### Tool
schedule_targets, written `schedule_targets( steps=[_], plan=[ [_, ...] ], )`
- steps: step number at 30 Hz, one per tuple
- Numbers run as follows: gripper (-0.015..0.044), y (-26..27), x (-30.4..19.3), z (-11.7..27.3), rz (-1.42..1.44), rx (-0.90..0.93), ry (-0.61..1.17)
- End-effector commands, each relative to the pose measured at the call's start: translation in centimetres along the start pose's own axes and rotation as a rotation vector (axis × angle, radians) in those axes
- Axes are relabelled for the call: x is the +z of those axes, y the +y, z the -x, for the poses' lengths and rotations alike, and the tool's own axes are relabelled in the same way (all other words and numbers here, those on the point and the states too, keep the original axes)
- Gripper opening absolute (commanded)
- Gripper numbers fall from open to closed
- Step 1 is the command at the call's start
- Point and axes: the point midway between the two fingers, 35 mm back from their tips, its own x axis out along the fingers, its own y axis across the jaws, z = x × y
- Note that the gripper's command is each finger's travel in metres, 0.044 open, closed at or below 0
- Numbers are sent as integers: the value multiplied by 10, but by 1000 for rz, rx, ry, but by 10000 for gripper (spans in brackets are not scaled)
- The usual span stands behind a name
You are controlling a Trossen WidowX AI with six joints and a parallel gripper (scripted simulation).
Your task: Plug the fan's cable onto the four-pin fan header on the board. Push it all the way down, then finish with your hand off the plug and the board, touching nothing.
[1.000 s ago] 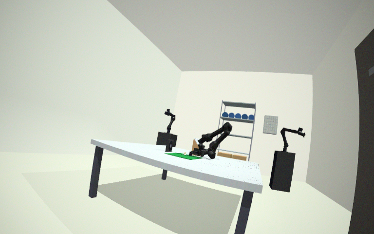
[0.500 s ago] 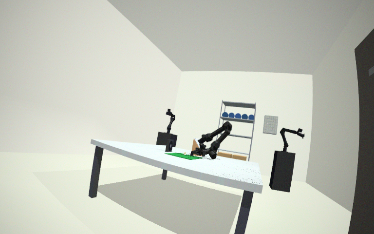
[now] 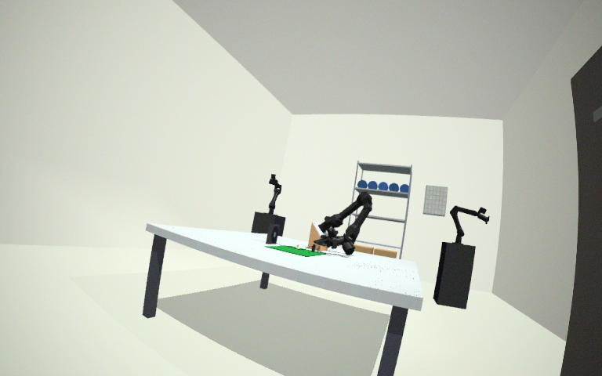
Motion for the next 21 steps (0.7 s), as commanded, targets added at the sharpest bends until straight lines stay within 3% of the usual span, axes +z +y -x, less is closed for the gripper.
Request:
schedule_targets(
  steps=[1, 14, 21],
  plan=[
    [205, 3, 5, 12, -8, 8, -3],
    [205, 0, 27, 45, -8, 19, -10],
    [205, -9, 28, 38, 45, -78, 17]
  ],
)
